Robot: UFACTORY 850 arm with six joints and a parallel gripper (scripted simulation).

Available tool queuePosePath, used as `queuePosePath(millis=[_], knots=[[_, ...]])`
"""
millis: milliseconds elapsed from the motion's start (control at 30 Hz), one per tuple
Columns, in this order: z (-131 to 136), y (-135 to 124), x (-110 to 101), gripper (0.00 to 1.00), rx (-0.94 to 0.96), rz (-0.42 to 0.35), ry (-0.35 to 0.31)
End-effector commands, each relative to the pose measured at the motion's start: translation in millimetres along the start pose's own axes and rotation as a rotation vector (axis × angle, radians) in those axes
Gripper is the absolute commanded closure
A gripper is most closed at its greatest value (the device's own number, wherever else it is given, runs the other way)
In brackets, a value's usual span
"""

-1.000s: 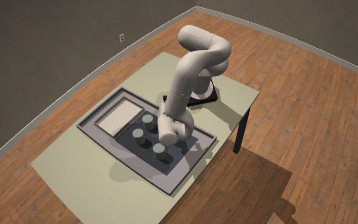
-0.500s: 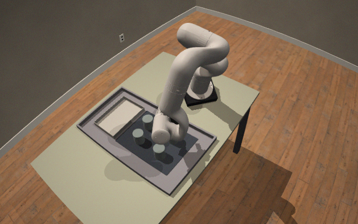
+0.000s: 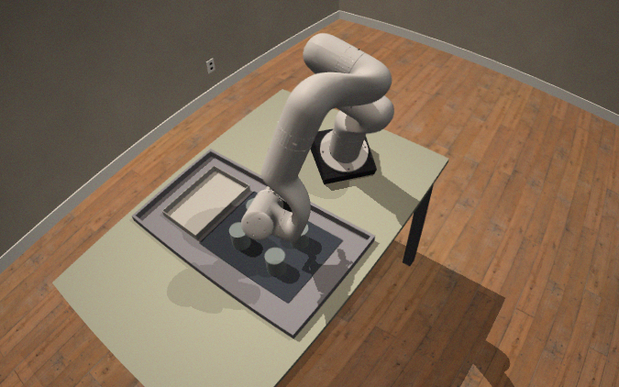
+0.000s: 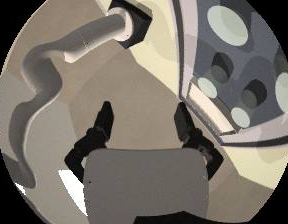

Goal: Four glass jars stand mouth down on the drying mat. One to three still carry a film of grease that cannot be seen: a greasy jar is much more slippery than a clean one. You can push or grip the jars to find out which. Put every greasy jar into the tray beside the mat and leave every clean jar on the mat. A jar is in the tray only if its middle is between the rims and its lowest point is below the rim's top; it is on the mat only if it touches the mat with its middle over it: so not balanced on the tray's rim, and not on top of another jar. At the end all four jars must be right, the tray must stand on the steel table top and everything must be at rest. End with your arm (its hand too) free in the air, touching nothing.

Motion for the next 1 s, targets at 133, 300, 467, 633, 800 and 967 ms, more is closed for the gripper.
queuePosePath(millis=[133, 300, 467, 633, 800, 967], knots=[[4.3, -4.2, -4.5, 0.0, 0.115, 0.107, 0.001], [4.3, -4.2, -4.5, 0.0, 0.115, 0.107, 0.001], [8.3, -8.3, -8.5, 0.0, 0.222, 0.205, 0.003], [8.3, -8.3, -8.5, 0.0, 0.222, 0.205, 0.003], [11.9, -12.2, -12.0, 0.0, 0.331, 0.306, 0.004], [15.2, -16.1, -15.4, 0.0, 0.438, 0.404, 0.006]])
Point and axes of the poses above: the point where the finger pads meet when closed, its own x axis out along the fingers, its own z axis across the jaws, y = z × x, the point moved 3 cm from there along -x, back along the fingers, and after that the axes turned 14 degrees about x, right-handed, at the moved point
